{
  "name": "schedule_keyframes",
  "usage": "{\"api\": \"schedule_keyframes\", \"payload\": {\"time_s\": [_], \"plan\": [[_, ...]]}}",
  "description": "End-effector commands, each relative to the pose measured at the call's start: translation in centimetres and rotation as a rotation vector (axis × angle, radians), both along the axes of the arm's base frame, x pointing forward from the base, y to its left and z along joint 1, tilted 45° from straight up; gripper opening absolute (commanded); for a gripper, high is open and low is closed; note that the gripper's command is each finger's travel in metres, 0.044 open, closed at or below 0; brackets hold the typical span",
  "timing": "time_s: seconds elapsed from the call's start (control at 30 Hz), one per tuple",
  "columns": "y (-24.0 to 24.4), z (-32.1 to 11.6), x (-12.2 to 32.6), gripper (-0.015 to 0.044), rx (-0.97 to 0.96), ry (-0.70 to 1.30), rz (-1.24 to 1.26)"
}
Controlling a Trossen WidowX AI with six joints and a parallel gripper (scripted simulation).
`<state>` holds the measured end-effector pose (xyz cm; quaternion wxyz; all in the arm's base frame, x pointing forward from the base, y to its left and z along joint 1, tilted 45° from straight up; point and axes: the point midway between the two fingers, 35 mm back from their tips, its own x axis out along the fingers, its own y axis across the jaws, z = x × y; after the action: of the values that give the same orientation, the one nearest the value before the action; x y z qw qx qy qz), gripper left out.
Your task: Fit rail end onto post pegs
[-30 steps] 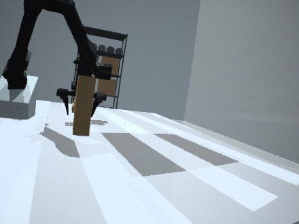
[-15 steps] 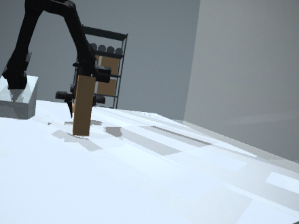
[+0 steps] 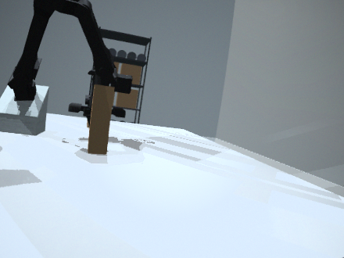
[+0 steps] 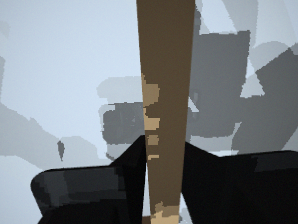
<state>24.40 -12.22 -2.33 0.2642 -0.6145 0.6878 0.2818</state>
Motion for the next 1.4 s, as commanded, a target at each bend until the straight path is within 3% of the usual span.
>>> {"api": "schedule_keyframes", "payload": {"time_s": [0.0,1.37], "plan": [[0.0,0.0,0.0,0.0,-0.004,0.003,0.003],[1.2,1.1,0.4,0.0,-0.003,0.002,0.003]]}}
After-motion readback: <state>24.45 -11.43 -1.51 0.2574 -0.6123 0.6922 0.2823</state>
